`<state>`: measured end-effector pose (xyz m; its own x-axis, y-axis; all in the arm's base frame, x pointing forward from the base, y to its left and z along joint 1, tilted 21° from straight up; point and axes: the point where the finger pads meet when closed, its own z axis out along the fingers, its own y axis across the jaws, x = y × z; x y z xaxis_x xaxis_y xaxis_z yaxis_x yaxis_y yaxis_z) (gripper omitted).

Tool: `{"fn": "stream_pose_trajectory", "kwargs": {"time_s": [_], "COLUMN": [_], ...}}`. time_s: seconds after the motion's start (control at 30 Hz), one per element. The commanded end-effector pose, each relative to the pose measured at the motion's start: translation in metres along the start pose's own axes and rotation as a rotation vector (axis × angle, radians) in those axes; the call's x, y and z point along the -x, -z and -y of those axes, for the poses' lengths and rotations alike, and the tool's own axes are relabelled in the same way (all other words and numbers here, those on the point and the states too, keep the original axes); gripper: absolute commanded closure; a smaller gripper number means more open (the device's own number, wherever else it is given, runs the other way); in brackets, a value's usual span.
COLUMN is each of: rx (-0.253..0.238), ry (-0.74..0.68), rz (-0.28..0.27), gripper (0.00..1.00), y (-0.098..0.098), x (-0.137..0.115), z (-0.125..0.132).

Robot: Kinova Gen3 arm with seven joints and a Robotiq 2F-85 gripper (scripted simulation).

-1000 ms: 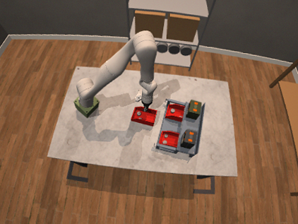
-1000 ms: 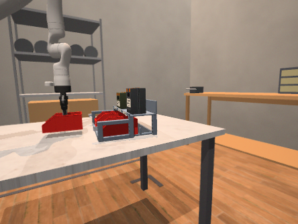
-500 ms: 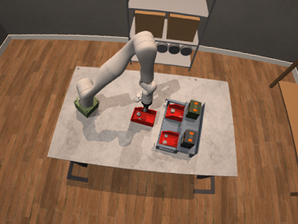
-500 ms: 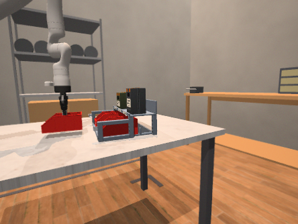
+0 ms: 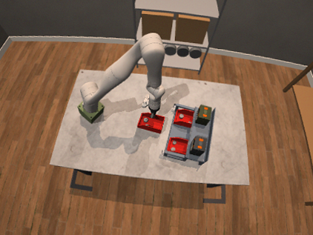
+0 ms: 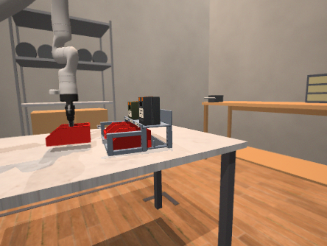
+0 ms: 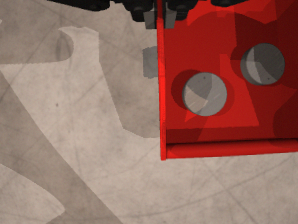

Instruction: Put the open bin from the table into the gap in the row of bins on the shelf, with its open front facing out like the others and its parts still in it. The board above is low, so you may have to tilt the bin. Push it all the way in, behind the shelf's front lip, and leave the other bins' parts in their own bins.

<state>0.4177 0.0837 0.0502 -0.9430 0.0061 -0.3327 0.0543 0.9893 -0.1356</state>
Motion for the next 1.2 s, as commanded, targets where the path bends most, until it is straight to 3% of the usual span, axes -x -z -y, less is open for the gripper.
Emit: {"fn": "stream_pose_trajectory", "kwargs": {"time_s": [0.0,0.2,1.17], "rx": [0.003,0.003,0.003], "ry": [0.009,0.009,0.009], "rz": [0.002,0.002,0.002], "gripper": [0.9,0.9,0.9], "y": [0.001,0.001,0.002], "x": [0.0,0.045,0.063], "z": [0.0,0.001,0.002]}}
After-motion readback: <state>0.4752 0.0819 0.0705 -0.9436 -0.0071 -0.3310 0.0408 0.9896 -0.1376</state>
